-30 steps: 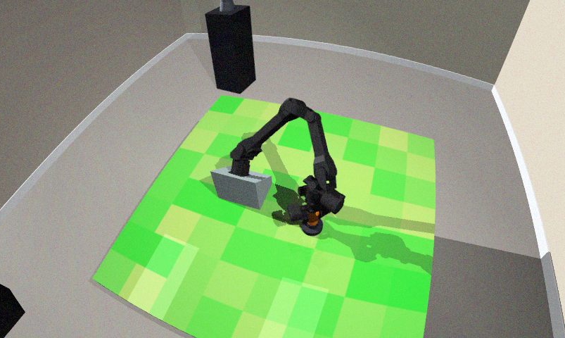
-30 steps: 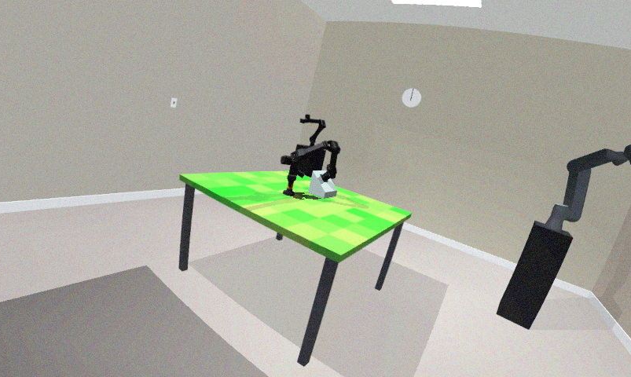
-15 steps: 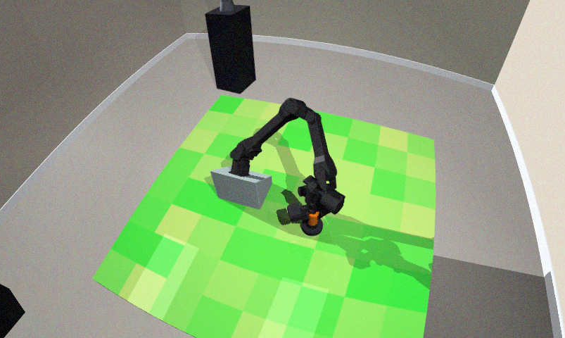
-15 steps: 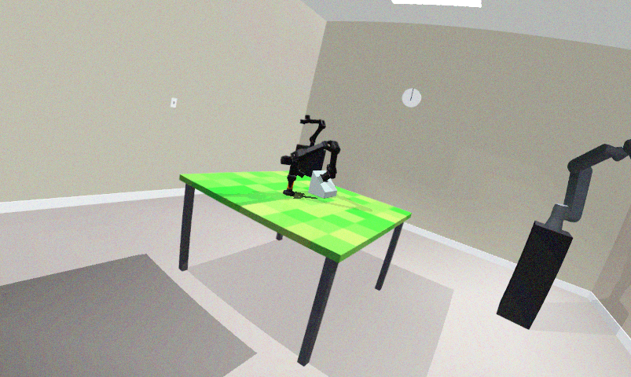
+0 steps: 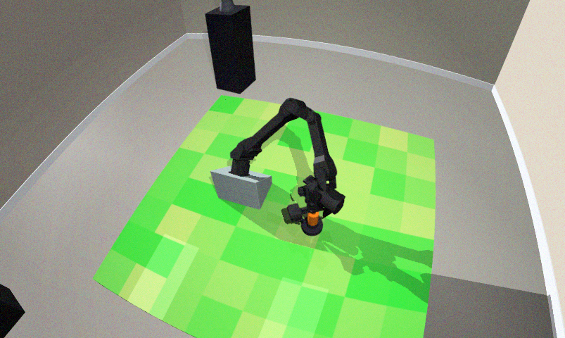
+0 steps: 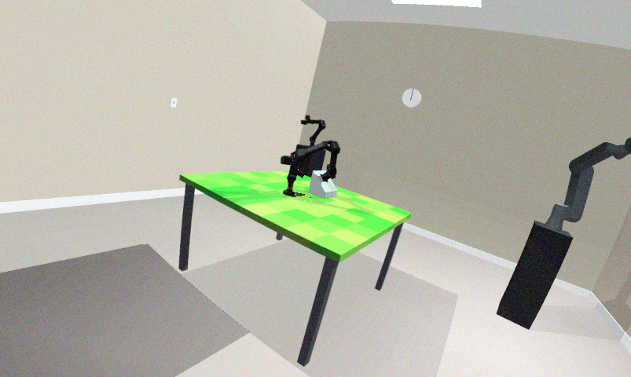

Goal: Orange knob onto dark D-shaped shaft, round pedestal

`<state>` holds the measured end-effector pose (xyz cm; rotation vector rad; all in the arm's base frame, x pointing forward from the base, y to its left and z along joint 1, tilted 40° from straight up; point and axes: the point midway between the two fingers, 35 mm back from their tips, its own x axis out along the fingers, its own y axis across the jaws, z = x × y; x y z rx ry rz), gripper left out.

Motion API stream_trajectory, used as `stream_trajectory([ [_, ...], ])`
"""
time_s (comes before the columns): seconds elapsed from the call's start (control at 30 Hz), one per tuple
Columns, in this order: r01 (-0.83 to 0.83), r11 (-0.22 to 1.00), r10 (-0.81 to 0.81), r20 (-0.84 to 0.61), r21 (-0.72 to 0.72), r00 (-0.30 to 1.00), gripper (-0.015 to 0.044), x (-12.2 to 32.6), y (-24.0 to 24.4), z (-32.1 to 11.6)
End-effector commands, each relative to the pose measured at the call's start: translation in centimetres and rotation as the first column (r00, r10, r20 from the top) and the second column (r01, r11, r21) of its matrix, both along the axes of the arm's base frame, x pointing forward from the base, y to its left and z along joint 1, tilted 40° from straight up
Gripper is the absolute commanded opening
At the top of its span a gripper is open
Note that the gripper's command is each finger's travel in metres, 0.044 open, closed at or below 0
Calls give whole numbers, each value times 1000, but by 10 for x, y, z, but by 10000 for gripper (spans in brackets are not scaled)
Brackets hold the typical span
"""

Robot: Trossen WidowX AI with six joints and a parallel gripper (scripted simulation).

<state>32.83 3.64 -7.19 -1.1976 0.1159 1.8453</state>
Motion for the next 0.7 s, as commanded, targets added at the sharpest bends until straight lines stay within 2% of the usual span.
stream_trajectory([
  [0.0, 2, 1000, -2, -1, 0, 1000, 440, 0, 0, 0],
  [0.17, 2, 1000, -2, -1, -1, 1000, 440, 3, -8, 9],
  [0.33, 0, 1000, 0, 0, -3, 1000, 440, 11, -59, 70],
  [0.67, 0, 1000, 0, 0, -3, 1000, 440, 16, -62, 71],
])
